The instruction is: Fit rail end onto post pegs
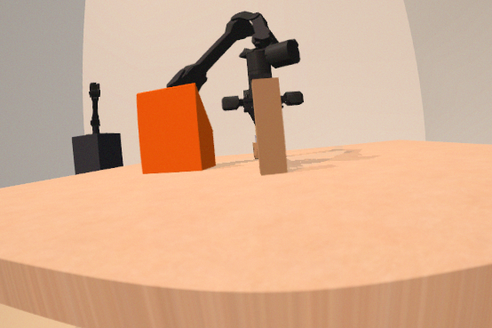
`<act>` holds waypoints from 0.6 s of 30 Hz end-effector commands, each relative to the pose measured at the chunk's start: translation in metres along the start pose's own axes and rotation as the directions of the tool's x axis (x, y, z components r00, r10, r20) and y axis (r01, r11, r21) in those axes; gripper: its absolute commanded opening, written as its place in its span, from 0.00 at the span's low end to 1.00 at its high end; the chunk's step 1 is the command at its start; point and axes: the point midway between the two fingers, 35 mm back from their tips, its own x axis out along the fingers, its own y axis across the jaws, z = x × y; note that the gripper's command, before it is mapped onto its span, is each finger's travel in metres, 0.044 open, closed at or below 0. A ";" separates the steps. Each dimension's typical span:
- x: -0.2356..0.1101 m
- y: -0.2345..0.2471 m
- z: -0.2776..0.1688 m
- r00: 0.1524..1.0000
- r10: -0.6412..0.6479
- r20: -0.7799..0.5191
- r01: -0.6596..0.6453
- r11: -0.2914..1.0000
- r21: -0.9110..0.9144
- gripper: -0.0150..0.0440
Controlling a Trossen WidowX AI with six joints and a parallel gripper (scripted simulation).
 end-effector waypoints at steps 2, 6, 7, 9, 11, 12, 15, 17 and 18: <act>-0.001 -0.001 -0.003 1.000 -0.004 -0.003 0.004 1.000 -0.002 0.25; -0.001 -0.001 -0.004 1.000 -0.004 -0.003 0.004 1.000 -0.002 0.25; -0.001 -0.001 -0.005 1.000 -0.004 -0.003 0.004 1.000 -0.002 0.25; -0.002 -0.001 -0.005 1.000 -0.004 -0.004 0.004 1.000 -0.002 0.25; -0.002 -0.001 -0.006 1.000 -0.004 -0.004 0.004 1.000 -0.002 0.25; -0.002 -0.001 -0.006 1.000 -0.004 -0.004 0.004 1.000 -0.002 0.25; -0.002 -0.001 -0.007 1.000 -0.004 -0.004 0.004 1.000 -0.002 0.25; -0.002 -0.001 -0.008 1.000 -0.004 -0.004 0.004 1.000 -0.002 0.25; -0.002 -0.001 -0.008 1.000 -0.004 -0.004 0.004 1.000 -0.002 0.25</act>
